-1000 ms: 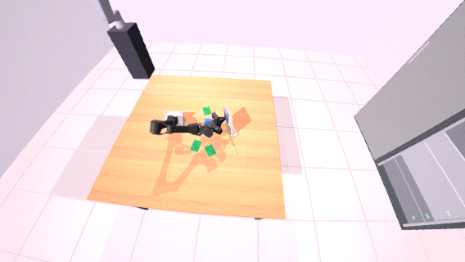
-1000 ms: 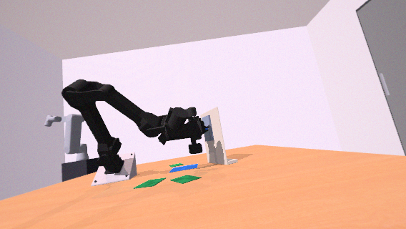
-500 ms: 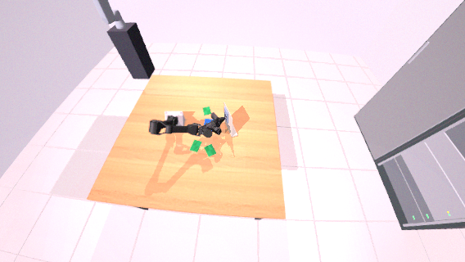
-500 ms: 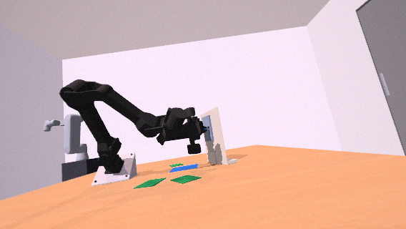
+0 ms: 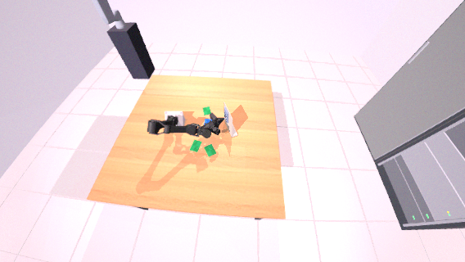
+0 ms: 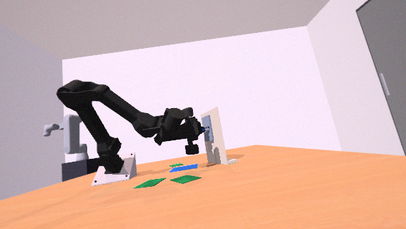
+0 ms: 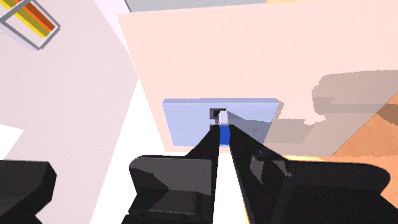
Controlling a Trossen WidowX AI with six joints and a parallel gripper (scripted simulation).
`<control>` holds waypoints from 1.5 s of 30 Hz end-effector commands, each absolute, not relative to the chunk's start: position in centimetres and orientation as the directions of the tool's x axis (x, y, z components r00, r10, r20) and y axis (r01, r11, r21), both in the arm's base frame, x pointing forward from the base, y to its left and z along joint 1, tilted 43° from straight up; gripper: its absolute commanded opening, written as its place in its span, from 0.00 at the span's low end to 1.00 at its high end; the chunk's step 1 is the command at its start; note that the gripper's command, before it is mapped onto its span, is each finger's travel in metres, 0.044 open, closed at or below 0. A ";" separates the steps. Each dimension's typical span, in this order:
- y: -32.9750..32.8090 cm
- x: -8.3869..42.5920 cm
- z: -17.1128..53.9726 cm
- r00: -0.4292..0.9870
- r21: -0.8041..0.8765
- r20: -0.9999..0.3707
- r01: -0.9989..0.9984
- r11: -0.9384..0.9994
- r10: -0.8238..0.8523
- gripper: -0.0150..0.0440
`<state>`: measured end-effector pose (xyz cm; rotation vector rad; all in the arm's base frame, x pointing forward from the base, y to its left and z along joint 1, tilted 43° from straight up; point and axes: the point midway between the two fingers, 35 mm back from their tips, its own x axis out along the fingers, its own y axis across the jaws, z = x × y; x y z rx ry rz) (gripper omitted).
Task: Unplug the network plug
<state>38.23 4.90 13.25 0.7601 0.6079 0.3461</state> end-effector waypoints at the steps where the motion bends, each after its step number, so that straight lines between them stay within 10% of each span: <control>1: 4.8 37.9 13.4 0.777 0.726 -0.384 -0.080 0.683 0.499 0.25; 45: 4.1 35.5 13.7 0.777 0.726 -0.385 -0.080 0.684 0.499 0.25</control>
